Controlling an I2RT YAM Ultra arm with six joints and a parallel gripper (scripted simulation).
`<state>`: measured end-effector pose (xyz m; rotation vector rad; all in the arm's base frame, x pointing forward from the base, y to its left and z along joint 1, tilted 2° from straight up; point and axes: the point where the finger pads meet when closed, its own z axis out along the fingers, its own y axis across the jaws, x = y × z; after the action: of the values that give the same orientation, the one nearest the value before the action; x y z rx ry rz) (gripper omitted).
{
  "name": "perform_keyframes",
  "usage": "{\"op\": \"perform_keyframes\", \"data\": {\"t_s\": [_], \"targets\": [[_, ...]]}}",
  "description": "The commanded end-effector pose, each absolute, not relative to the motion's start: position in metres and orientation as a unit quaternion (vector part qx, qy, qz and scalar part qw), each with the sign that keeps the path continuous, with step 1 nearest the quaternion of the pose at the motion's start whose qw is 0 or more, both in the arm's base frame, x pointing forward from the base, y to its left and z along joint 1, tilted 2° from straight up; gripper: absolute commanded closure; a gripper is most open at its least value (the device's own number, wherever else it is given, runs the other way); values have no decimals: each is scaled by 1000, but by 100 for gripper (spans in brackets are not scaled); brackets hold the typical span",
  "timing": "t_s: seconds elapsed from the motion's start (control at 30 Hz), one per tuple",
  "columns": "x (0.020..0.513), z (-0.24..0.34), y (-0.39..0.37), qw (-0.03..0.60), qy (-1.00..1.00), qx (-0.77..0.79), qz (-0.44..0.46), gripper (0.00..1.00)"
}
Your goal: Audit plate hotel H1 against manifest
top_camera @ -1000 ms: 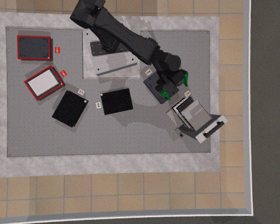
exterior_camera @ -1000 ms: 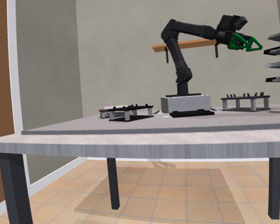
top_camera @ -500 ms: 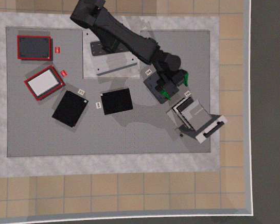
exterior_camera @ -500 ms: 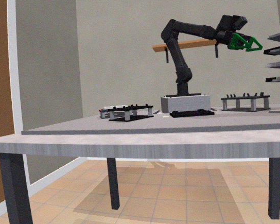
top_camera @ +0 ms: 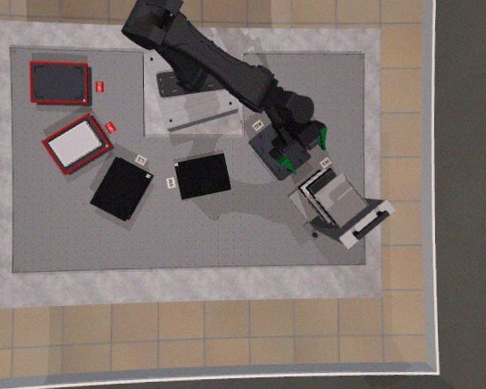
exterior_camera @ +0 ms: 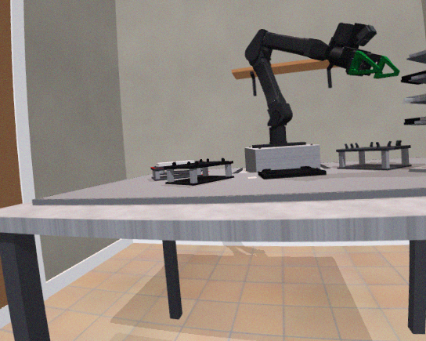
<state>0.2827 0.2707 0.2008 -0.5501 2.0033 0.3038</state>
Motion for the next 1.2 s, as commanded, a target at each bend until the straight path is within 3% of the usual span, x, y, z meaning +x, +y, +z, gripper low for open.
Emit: {"op": "perform_keyframes", "data": {"t_s": [0.0,1.17], "targets": [[284,207,272,506,823,-224,131,0],[259,193,257,505,823,-224,131,0]]}}
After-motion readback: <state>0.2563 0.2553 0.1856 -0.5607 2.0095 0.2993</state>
